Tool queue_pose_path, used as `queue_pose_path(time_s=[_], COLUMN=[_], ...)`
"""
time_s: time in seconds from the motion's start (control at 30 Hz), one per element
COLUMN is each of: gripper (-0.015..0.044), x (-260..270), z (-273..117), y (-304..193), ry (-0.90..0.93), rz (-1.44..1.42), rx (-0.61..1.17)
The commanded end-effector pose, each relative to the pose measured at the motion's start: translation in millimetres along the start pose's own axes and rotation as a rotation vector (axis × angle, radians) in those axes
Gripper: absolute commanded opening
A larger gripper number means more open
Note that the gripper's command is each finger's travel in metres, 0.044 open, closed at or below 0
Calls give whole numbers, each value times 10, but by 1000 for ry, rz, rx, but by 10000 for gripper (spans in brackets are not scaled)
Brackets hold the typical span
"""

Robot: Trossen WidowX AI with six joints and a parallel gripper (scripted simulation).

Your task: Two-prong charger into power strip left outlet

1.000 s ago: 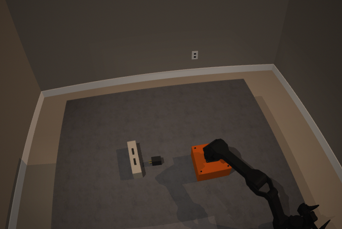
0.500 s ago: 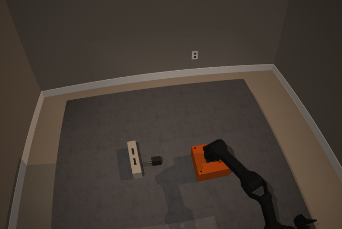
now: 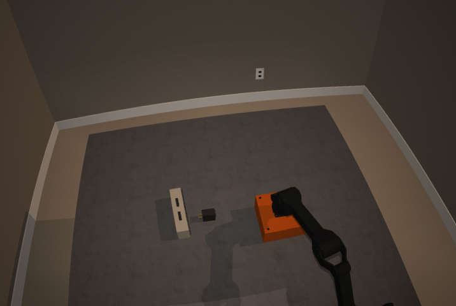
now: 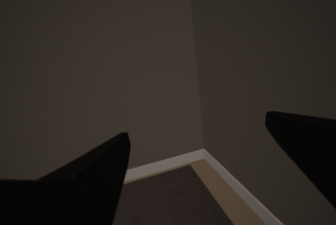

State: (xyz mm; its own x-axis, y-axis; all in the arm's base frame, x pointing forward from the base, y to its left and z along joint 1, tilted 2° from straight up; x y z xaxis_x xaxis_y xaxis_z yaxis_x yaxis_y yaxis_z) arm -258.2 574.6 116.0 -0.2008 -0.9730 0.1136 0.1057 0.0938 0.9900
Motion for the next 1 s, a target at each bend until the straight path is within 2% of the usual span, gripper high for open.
queue_pose_path(time_s=[0.0, 0.97], gripper=[440, 440], x=[-164, -951], z=[-223, -2139], y=[21, 355], ry=[-72, -594], rz=[28, 221], rx=[8, 33])
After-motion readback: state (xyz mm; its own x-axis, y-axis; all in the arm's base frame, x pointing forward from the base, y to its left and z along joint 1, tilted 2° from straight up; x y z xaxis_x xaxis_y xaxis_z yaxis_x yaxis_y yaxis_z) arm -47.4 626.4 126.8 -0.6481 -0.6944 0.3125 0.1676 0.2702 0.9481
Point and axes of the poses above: the point midway between the two fingers, 35 mm back from their tips, its own z axis out along the fingers, its own x axis across the jaws, y = z × x, the point moved 2 cm from there along -z, back along the fingers, and after that the axes turned 12 degrees about z, right-handed, at the moved point
